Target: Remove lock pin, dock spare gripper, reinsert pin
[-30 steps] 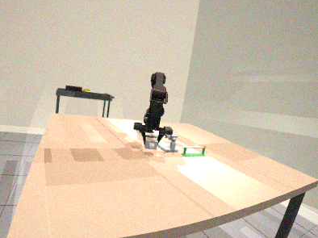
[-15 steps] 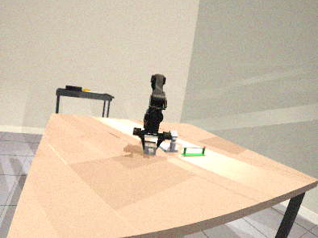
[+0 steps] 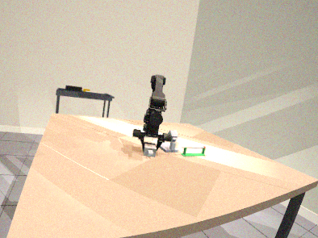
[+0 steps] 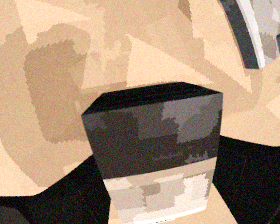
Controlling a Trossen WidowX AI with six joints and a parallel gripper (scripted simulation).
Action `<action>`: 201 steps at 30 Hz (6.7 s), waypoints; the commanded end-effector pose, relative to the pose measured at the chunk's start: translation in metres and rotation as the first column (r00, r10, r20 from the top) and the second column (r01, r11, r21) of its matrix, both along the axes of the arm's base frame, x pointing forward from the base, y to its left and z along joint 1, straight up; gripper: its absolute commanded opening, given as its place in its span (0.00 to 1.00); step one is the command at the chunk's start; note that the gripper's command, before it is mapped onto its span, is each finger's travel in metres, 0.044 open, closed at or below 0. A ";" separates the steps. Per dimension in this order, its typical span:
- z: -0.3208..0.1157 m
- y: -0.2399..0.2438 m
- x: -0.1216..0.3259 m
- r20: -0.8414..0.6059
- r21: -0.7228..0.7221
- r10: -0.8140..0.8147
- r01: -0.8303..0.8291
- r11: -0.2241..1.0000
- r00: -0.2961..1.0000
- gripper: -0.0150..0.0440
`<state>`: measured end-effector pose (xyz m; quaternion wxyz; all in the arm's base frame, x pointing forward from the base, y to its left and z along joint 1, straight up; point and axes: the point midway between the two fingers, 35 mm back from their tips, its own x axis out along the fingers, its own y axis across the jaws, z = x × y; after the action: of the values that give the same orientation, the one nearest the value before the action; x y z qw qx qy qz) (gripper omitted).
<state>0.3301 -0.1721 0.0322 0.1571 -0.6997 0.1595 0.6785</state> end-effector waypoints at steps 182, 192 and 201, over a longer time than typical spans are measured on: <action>-0.009 0.000 0.000 -0.497 0.233 -0.067 -0.059 -0.971 -0.865 1.00; -0.009 0.000 0.000 -0.497 0.233 -0.067 -0.059 -0.971 -0.865 0.67; -0.002 -0.001 0.001 -0.497 0.234 -0.067 -0.059 -0.971 -0.865 0.40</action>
<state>0.3302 -0.1722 0.0251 0.8510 0.1114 0.4756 -0.1928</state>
